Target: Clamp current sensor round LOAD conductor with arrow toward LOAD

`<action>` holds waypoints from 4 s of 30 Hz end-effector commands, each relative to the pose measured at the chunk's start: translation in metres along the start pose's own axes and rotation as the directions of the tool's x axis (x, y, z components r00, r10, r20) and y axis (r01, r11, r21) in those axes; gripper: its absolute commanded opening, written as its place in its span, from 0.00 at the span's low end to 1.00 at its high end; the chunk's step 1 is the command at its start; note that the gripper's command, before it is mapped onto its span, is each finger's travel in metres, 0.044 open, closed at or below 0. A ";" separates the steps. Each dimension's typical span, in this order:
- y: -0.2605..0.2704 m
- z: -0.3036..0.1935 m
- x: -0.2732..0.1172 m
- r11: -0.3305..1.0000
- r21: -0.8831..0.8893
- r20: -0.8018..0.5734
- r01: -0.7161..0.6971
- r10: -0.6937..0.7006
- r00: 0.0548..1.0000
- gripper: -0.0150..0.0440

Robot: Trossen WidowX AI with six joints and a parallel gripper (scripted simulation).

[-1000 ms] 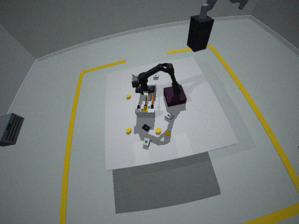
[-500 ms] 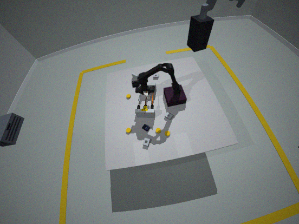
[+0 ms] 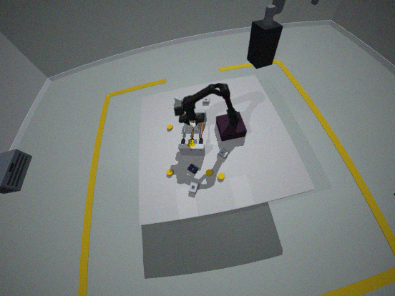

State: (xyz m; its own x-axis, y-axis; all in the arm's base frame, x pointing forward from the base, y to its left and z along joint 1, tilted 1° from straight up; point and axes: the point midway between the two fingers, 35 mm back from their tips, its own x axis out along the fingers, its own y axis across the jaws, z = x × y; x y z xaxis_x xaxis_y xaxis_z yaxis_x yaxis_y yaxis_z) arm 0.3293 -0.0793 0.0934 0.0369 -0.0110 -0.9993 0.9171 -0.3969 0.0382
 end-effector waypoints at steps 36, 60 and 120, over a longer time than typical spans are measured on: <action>-0.001 -0.004 0.043 1.000 0.006 -0.005 -0.017 0.017 1.000 1.00; 0.000 -0.004 0.060 1.000 0.001 -0.004 -0.017 0.017 1.000 0.80; -0.002 -0.003 0.057 1.000 0.002 0.000 0.001 -0.001 1.000 0.83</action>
State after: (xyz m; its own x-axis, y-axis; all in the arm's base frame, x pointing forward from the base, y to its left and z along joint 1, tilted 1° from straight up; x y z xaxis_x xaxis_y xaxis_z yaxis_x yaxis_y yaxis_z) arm 0.3303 -0.0764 0.0367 0.0372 -0.0108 -0.9992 0.9162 -0.3988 0.0385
